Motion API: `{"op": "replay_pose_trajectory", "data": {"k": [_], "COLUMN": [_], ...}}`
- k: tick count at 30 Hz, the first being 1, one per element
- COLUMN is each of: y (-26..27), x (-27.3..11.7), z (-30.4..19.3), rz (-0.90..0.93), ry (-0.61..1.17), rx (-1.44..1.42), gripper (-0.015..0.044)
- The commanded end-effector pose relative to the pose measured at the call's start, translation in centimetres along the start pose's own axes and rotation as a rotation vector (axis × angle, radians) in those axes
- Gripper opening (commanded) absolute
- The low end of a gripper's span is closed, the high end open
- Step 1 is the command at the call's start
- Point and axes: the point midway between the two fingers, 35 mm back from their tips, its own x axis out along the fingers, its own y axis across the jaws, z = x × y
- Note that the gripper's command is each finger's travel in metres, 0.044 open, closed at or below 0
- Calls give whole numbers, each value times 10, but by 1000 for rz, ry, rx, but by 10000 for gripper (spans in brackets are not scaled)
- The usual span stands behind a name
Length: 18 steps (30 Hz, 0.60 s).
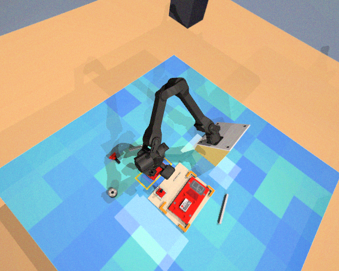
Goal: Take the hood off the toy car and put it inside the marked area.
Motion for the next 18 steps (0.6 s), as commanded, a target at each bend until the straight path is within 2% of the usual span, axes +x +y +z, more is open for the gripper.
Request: {"op": "replay_pose_trajectory", "data": {"k": [1,18], "y": [0,0], "x": [2,10], "z": [0,0], "rz": [1,1], "ry": [-1,-1], "rx": [-6,-6], "gripper": [0,0]}}
